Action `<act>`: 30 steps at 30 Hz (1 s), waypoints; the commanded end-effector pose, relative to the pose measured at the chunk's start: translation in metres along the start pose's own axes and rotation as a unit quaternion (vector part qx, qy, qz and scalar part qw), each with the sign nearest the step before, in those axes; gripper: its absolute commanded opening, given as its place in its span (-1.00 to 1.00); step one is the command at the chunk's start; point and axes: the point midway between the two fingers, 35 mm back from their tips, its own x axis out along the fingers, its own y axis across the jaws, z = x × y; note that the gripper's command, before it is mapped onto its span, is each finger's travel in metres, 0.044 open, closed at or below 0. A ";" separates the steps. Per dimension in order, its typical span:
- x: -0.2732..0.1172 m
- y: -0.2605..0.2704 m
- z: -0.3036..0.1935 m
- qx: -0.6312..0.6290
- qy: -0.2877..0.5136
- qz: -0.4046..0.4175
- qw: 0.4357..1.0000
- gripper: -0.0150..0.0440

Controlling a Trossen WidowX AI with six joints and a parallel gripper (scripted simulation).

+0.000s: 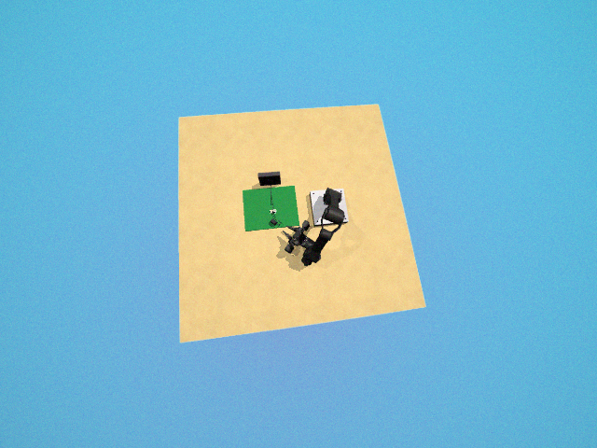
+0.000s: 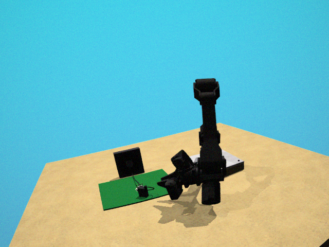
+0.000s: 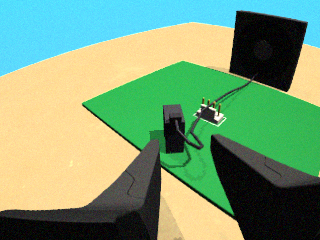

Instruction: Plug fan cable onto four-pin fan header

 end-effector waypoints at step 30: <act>0.002 -0.027 0.023 -0.044 0.212 -0.164 0.962 1.00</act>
